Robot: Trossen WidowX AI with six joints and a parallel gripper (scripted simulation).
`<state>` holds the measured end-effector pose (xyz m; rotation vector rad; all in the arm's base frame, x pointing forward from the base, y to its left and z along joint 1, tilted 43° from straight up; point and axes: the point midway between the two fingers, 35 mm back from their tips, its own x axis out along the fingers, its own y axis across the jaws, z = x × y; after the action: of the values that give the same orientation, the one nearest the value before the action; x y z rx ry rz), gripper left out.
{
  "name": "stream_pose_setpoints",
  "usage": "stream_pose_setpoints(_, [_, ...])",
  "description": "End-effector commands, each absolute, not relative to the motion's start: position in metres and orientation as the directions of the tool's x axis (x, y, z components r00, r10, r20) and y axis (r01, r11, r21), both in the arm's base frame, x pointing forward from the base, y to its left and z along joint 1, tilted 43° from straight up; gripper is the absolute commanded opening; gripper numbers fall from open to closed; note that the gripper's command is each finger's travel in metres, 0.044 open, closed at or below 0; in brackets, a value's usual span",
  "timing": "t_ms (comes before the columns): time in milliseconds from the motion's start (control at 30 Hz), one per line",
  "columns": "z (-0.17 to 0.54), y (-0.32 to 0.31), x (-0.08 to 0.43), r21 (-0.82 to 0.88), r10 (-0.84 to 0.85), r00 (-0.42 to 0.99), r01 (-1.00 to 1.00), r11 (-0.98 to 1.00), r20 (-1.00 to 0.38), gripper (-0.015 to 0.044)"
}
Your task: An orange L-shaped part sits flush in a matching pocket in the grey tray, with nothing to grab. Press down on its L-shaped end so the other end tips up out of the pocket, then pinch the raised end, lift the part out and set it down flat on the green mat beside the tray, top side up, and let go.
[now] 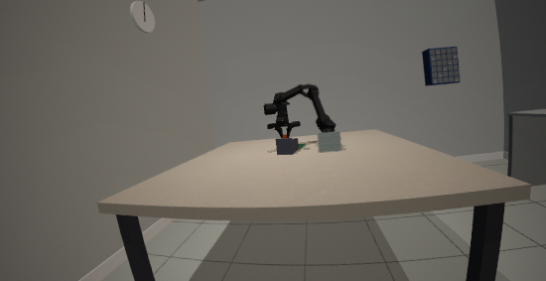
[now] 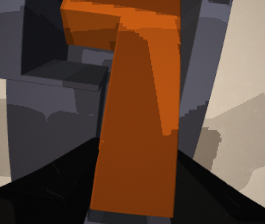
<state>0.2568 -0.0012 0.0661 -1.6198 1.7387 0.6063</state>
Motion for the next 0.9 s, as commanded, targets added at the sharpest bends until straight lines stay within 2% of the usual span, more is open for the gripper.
stream_pose_setpoints(0, [0.066, -0.001, 0.257, -0.110, -0.672, 0.000, -0.987, 0.121, -0.740, 0.0000])
stream_pose_setpoints(867, [0.093, 0.023, 0.256, -0.107, -0.673, 0.001, -0.987, 0.116, -0.740, 0.0000])
